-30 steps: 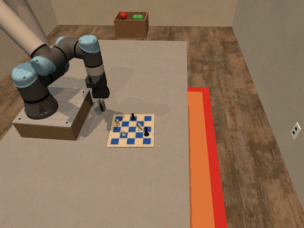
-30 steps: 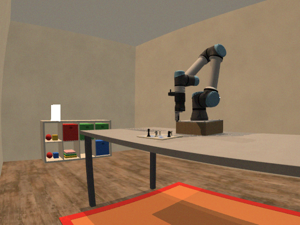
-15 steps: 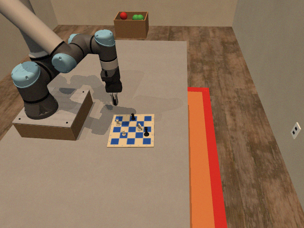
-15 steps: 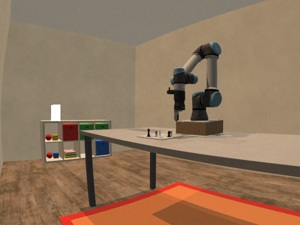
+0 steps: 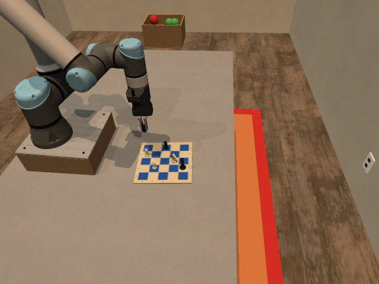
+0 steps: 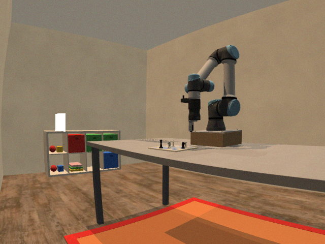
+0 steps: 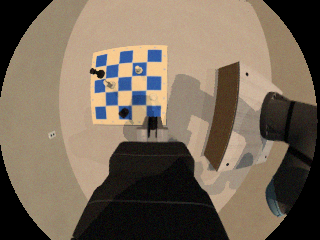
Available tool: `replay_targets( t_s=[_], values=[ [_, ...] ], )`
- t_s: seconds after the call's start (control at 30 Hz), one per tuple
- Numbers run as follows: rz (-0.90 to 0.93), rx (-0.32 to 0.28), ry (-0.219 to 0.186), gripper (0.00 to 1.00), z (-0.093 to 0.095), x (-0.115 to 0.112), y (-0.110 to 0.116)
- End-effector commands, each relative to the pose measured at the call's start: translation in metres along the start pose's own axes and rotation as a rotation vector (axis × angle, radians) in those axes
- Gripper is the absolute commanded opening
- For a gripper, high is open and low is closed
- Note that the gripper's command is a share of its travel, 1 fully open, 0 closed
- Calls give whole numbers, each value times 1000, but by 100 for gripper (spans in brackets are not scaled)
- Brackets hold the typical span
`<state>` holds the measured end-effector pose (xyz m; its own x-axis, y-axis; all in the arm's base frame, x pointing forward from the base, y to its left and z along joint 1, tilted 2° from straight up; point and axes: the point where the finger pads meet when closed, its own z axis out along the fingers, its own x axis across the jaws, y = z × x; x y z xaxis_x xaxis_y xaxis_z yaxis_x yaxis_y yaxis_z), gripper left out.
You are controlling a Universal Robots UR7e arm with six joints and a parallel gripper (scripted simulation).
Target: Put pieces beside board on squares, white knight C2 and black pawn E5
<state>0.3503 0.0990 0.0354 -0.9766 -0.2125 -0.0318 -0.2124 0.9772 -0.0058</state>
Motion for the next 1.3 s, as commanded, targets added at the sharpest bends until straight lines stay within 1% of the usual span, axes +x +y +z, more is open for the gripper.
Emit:
replay_targets(
  t_s=[0.0,0.17,0.23,0.53,0.73,1.0,1.27],
  values=[
    [0,0,0,0,10,0,0],
    [0,0,0,0,28,0,0],
    [0,0,0,0,28,0,0],
    [0,0,0,0,66,0,0],
    [0,0,0,0,83,0,0],
    [0,0,0,0,91,0,0],
    [0,0,0,0,91,0,0]
  ],
)
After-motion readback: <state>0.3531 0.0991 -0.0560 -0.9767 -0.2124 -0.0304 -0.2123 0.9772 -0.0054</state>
